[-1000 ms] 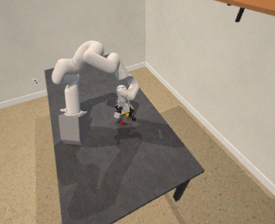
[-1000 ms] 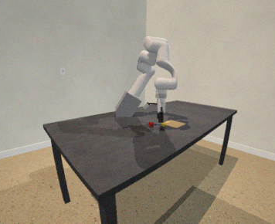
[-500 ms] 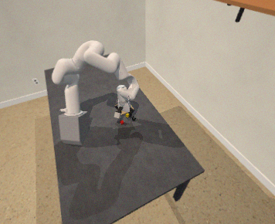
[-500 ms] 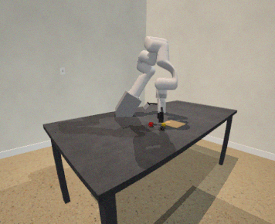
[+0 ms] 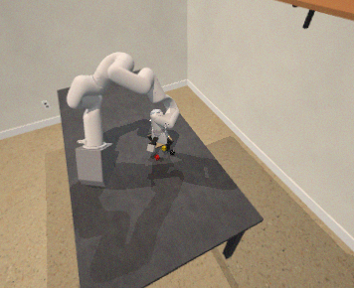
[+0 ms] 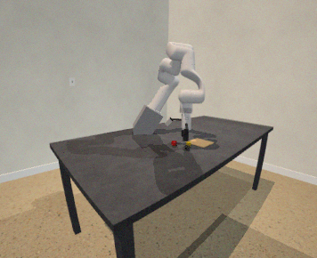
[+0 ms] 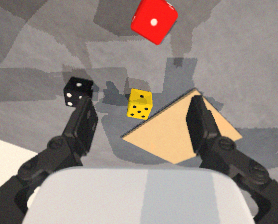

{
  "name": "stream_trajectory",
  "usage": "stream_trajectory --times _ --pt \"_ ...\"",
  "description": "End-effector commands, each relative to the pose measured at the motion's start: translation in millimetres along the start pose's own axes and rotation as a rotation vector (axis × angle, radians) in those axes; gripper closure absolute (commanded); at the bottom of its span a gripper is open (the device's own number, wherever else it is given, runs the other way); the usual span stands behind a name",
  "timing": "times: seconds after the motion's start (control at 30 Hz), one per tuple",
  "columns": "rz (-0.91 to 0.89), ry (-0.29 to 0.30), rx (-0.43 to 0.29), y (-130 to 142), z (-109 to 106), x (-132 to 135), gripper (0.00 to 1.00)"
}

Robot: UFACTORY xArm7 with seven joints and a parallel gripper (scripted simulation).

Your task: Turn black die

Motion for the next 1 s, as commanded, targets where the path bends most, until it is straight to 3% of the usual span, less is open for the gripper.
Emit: stream_trajectory --times 0.0,0.3,0.5,0.57,0.77,0.97 --pt "0.0 -0.002 0.001 0 -1 -1 0.0" --pt "0.0 -0.002 0.001 0 -7 -1 0.0" --pt "0.0 -0.002 0.001 0 -45 -1 0.0" --pt "0.0 -0.002 0.001 0 -45 -1 0.0" --pt "0.0 -0.002 0.001 0 -90 -1 0.0" --pt "0.0 -0.002 0.001 0 -105 -1 0.0"
Point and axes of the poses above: the point where the finger pads meet when closed, its own z axis out along the fingers, its own x axis across the jaws, y = z × x, the point moved 7 cm from there along -z, back along the fingers, and after that the axes turned 15 degrees about -z, right-handed, at the moved point
